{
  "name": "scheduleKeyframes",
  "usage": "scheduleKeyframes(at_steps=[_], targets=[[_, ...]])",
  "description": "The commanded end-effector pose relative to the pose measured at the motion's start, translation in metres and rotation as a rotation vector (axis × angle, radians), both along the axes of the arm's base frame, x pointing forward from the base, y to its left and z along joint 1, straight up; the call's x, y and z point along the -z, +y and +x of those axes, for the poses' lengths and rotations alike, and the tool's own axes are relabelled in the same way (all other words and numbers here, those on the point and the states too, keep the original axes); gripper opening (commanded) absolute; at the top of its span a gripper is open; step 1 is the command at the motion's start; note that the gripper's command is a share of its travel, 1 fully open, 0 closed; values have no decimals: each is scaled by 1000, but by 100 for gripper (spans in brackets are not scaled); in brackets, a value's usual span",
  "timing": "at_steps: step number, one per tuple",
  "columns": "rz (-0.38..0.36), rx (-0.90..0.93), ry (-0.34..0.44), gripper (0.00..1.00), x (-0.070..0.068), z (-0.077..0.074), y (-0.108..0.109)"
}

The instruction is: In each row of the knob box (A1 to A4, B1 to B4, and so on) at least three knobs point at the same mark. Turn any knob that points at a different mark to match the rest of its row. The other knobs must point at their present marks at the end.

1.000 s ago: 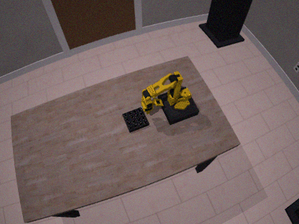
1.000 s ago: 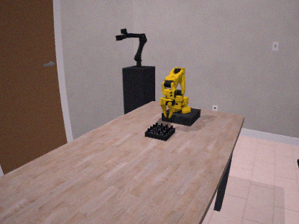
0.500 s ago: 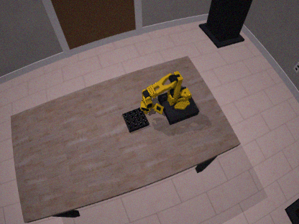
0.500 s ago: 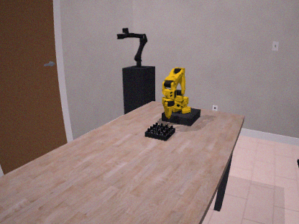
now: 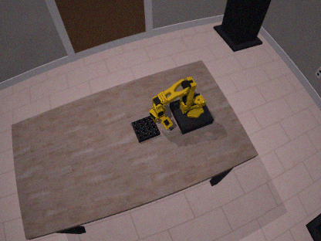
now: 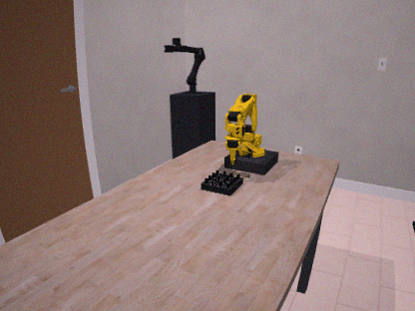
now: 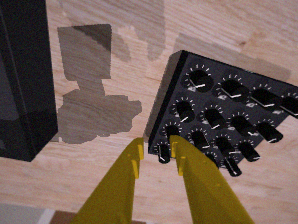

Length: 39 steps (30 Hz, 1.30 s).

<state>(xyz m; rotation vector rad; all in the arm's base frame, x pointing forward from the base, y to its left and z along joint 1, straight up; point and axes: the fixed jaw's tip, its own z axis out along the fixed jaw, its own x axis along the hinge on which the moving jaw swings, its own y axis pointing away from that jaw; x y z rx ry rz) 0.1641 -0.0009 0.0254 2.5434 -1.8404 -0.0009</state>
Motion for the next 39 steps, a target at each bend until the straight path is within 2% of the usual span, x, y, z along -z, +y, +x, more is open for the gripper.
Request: scheduleKeyframes(at_steps=[1, 17, 19, 33, 39], targets=[[1, 117, -3, 9, 0, -2, 3], [1, 656, -4, 9, 0, -2, 7], [1, 656, -4, 9, 0, -2, 7], [1, 1004, -4, 9, 0, 0, 10], [1, 1072, -4, 10, 0, 0, 11]])
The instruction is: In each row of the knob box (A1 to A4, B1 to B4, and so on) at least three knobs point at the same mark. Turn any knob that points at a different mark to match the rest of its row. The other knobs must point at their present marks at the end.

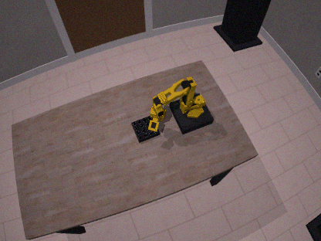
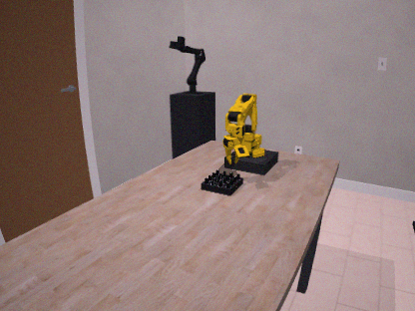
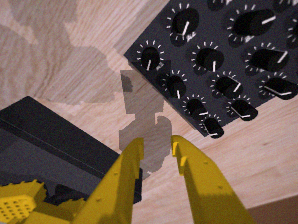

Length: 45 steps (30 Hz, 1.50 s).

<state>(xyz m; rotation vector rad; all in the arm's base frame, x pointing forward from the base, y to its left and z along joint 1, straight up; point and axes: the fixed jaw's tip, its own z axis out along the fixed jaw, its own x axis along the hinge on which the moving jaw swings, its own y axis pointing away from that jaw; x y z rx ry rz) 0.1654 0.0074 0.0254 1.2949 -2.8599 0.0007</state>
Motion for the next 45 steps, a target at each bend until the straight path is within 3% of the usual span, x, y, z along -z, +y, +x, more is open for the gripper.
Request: scheduleKeyframes(at_steps=[1, 12, 34, 39, 45], targets=[[1, 49, -3, 10, 0, -1, 2], [1, 156, -4, 10, 0, -1, 3], [1, 186, -4, 10, 0, 0, 3], [1, 186, -4, 10, -2, 11, 4], [1, 186, -4, 10, -6, 38, 4]])
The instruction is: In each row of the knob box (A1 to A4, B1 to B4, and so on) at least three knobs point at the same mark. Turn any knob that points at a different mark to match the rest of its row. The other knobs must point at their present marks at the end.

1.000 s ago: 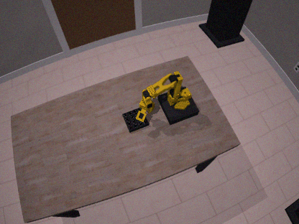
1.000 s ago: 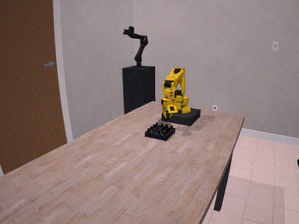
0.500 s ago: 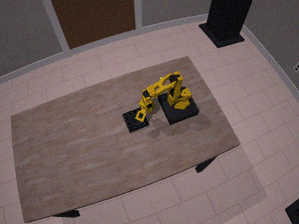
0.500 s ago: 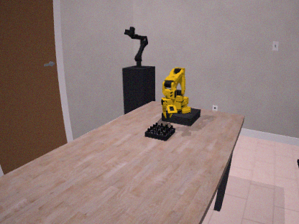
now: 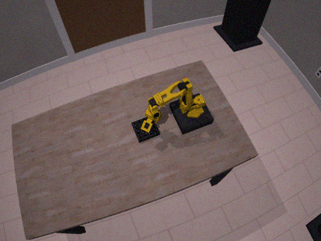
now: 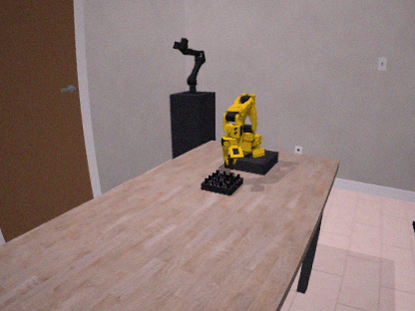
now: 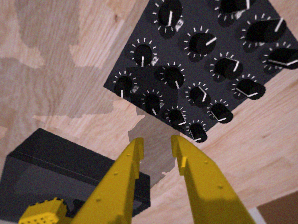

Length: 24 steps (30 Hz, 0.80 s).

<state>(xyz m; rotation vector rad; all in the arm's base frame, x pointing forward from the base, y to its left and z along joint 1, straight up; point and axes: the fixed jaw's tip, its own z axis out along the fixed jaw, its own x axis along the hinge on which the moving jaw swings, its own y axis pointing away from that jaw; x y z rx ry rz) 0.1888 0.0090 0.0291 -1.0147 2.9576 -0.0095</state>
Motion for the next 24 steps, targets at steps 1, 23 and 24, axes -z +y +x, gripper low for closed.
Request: scheduleKeyframes(at_steps=[1, 23, 24], targets=[[1, -3, 14, 10, -2, 20, 3], [1, -3, 14, 10, 4, 55, 4], [1, -3, 14, 10, 4, 55, 4]])
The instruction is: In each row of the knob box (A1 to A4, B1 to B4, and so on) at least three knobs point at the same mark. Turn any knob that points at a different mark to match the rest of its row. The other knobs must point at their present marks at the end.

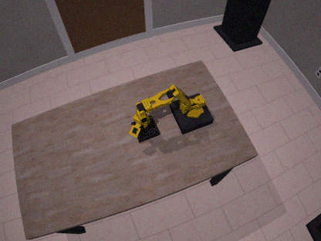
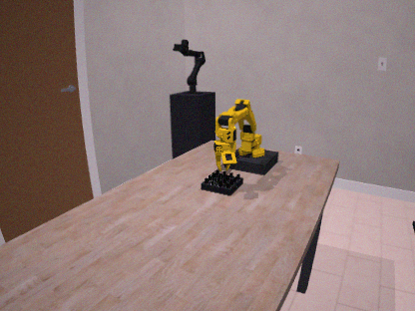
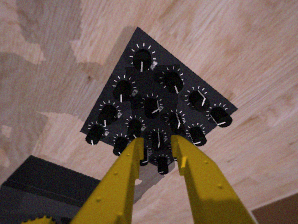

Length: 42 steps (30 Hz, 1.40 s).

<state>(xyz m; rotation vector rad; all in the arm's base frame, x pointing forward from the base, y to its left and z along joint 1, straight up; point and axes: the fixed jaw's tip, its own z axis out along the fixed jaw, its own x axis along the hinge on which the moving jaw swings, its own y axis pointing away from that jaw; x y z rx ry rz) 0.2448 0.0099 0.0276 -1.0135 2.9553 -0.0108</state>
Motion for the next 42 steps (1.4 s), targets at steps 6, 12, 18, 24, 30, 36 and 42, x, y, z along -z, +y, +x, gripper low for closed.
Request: scheduleKeyframes(at_steps=[6, 12, 18, 24, 30, 36, 42], targets=[[1, -3, 17, 10, 2, -1, 3], [1, -3, 17, 10, 2, -1, 3], [1, -3, 17, 10, 3, -1, 3], [1, -3, 17, 10, 6, -1, 3], [1, -3, 17, 10, 10, -1, 3], [1, -3, 17, 10, 15, -1, 3], [1, -3, 17, 10, 17, -1, 3]])
